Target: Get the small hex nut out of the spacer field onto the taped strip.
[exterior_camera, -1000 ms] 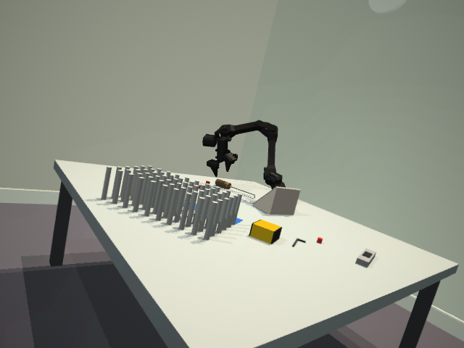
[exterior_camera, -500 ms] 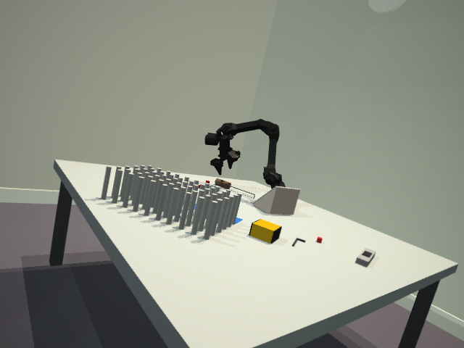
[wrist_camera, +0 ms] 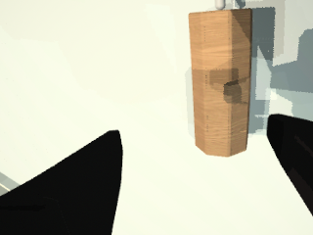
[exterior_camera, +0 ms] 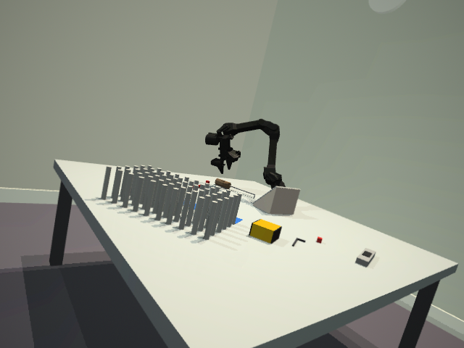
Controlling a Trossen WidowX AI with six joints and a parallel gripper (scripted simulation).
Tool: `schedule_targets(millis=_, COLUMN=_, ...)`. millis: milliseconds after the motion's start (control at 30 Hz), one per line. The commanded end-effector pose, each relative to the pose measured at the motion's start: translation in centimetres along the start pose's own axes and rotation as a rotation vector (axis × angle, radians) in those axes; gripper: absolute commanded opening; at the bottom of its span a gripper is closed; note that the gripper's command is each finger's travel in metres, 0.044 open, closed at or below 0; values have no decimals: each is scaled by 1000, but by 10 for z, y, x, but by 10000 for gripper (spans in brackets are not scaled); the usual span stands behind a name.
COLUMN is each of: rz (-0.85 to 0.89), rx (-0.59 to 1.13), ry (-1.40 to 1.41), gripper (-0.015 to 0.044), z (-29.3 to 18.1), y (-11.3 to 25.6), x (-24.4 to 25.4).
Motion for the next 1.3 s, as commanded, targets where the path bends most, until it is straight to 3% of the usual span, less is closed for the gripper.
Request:
schedule_targets(millis=0, rz=-3, rx=0, ry=4, gripper=280, z=0, y=0, x=0)
schedule_targets(millis=1267, rz=-3, rx=0, ry=2, gripper=280, z=-3, y=-48, x=-23)
Point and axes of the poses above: the point midway between the two fingers, 35 mm back from their tips, its own y axis back along the fingers, its own x axis across the jaws, z = x × y, the point moved 10 cm from there along y, back along the fingers, and after that the axes turned 5 degrees about y, right-handed, at the moved point
